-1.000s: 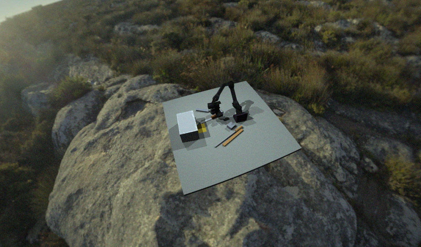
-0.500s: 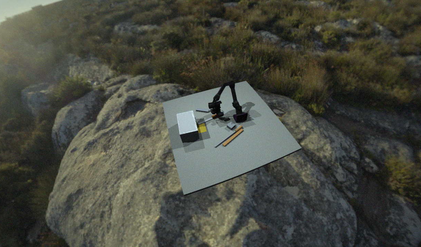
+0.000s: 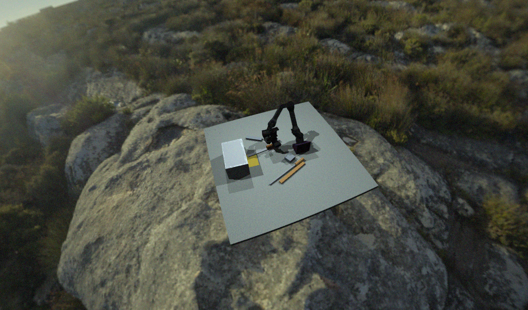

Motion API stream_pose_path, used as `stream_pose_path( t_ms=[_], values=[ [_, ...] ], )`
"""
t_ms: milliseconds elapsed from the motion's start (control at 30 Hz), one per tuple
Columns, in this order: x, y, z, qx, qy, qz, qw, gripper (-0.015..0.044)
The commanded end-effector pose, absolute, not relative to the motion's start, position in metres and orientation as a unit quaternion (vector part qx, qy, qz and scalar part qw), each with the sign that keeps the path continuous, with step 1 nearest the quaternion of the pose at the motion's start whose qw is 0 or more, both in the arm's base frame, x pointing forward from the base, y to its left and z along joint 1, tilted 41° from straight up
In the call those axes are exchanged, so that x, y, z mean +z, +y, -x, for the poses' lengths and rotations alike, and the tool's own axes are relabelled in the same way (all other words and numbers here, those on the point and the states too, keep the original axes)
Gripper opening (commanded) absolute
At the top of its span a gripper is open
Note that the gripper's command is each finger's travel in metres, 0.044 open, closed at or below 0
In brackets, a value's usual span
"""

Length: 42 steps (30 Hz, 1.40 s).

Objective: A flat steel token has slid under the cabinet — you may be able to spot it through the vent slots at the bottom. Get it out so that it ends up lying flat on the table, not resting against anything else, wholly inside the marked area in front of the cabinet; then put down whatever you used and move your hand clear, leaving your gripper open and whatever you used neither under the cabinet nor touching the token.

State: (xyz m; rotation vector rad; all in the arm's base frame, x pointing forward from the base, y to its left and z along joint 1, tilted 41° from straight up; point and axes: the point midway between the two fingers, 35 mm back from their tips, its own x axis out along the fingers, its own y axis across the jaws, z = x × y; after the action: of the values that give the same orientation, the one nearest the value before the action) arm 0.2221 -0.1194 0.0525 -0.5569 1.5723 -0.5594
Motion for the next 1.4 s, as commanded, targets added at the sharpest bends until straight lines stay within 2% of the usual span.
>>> stream_pose_path(
  t_ms=[0, 400, 633, 667, 833, 933, 1367],
  values=[
    [0.0490, -0.1141, -0.2208, -0.249, 0.687, 0.240, 0.639, 0.0000],
    [0.0433, -0.1056, -0.2187, -0.260, 0.684, 0.231, 0.642, 0.0000],
    [0.0449, -0.1087, -0.2191, -0.259, 0.685, 0.231, 0.640, 0.0184],
    [0.0449, -0.1087, -0.2191, -0.259, 0.685, 0.231, 0.640, 0.0200],
    [0.0449, -0.1085, -0.2192, -0.259, 0.685, 0.231, 0.641, 0.0200],
    [0.0448, -0.1085, -0.2190, -0.259, 0.684, 0.232, 0.641, 0.0270],
    [0.0431, -0.1105, -0.2179, -0.259, 0.684, 0.231, 0.641, 0.0270]
  ],
)
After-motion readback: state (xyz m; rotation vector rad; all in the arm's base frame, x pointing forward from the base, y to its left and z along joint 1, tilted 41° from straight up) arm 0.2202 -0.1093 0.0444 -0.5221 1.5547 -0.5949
